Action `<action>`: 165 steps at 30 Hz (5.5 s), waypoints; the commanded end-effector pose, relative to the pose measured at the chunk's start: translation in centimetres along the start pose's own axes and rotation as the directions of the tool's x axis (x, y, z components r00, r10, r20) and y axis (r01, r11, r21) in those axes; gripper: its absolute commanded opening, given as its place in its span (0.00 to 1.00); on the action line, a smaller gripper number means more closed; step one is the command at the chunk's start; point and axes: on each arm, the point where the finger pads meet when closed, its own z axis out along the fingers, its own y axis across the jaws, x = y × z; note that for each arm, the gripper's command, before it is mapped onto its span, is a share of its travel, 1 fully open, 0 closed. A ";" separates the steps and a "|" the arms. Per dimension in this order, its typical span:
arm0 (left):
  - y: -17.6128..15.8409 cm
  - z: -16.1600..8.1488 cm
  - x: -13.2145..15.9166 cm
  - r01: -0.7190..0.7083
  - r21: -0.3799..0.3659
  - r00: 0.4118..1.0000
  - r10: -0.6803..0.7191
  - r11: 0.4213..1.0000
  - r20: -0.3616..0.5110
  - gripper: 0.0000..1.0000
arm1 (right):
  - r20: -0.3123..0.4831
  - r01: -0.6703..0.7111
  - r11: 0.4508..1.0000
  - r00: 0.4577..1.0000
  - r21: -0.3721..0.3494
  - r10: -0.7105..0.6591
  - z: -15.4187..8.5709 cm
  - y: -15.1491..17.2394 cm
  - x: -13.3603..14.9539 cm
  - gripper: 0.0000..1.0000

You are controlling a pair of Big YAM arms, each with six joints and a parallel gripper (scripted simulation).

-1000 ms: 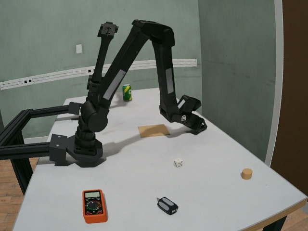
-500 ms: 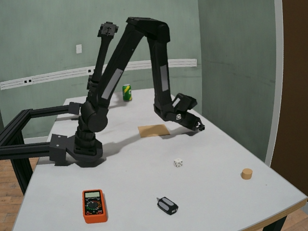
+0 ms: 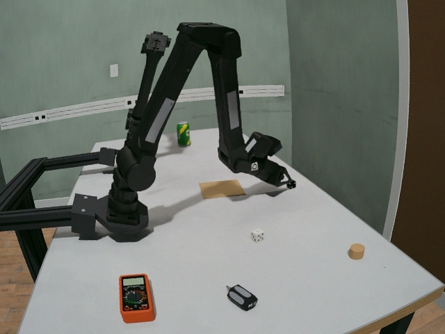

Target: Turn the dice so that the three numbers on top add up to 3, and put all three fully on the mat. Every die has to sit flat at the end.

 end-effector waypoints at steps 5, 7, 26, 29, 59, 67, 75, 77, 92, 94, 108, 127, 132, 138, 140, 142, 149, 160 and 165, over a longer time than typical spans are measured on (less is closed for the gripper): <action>0.6 -0.5 -0.5 -0.017 -0.016 1.000 0.017 1.000 0.004 1.00 | 0.020 -0.010 1.000 1.000 -0.011 0.010 -1.1 0.7 -2.6 0.39; 0.6 -0.5 -0.5 -0.017 -0.016 1.000 0.017 1.000 0.004 1.00 | 0.015 -0.008 1.000 1.000 -0.012 0.008 -1.7 0.7 -3.1 0.39; 0.6 -0.5 -0.5 -0.017 -0.016 1.000 0.017 1.000 0.004 1.00 | 0.043 -0.018 1.000 0.999 -0.002 0.018 -2.2 0.3 -8.3 0.39; 0.6 -0.5 -0.5 -0.017 -0.016 1.000 0.017 1.000 0.004 1.00 | 0.019 -0.020 1.000 1.000 -0.003 0.020 -2.3 0.3 -8.7 0.39; 0.6 -0.5 -0.5 -0.017 -0.016 1.000 0.017 1.000 0.004 1.00 | -0.834 -0.019 1.000 0.552 0.017 0.024 0.6 -0.3 -11.2 0.39; 0.6 -0.5 -0.5 -0.017 -0.016 1.000 0.017 1.000 0.004 1.00 | -0.860 -0.024 0.999 0.510 0.028 0.036 0.3 -1.0 -12.3 0.39; 0.6 -0.5 -0.5 -0.017 -0.016 1.000 0.017 1.000 0.004 1.00 | -0.852 -0.026 0.999 0.522 0.028 0.037 0.0 -1.3 -13.1 1.00; 0.6 -0.5 -0.5 -0.017 -0.016 1.000 0.017 1.000 0.004 1.00 | -0.852 -0.026 0.999 0.522 0.028 0.037 0.0 -1.3 -13.1 1.00; 0.6 -0.5 -0.5 -0.017 -0.016 1.000 0.017 1.000 0.004 1.00 | -0.827 -0.162 0.942 0.452 0.293 0.334 0.2 -0.5 -8.8 1.00; 0.6 -0.5 -0.5 -0.017 -0.016 1.000 0.017 1.000 0.004 1.00 | -0.807 -0.191 0.917 0.436 0.351 0.399 0.3 -0.4 -8.4 1.00; 0.6 -0.5 -0.5 -0.017 -0.016 1.000 0.017 1.000 0.004 1.00 | -0.653 -0.316 0.739 0.345 0.595 0.674 0.5 -0.2 -7.3 1.00; 0.6 -0.5 -0.5 -0.017 -0.016 1.000 0.017 1.000 0.004 1.00 | -0.220 -0.454 0.248 0.115 0.856 0.969 0.8 -0.2 -6.0 1.00; 0.6 -0.5 -0.5 -0.017 -0.016 1.000 0.017 1.000 0.004 1.00 | -0.072 -0.466 0.081 0.037 0.881 0.997 0.8 -0.2 -5.7 1.00; 0.6 -0.5 -0.5 -0.017 -0.016 1.000 0.017 1.000 0.004 1.00 | 0.050 -0.474 -0.058 -0.029 0.879 0.998 1.1 -0.2 -5.8 1.00; 0.6 -0.5 -0.5 -0.017 -0.016 1.000 0.017 1.000 0.004 1.00 | 0.056 -0.471 -0.064 -0.032 0.880 0.998 1.0 -0.2 -5.6 1.00; 0.6 -0.5 -0.5 -0.017 -0.016 1.000 0.017 1.000 0.004 1.00 | 0.058 -0.471 -0.067 -0.033 0.879 0.998 0.9 -0.2 -5.6 1.00; 0.6 -0.5 -0.5 -0.017 -0.016 1.000 0.017 1.000 0.004 1.00 | 0.059 -0.473 -0.068 -0.034 0.879 0.998 0.9 -0.2 -5.7 0.39; 0.6 -0.5 -0.5 -0.017 -0.016 1.000 0.017 1.000 0.004 1.00 | 0.055 -0.473 -0.063 -0.031 0.879 0.998 0.9 -0.2 -5.7 0.39; 0.6 -0.5 -0.5 -0.017 -0.016 1.000 0.017 1.000 0.004 1.00 | 0.055 -0.473 -0.063 -0.031 0.879 0.998 0.9 -0.2 -5.7 0.39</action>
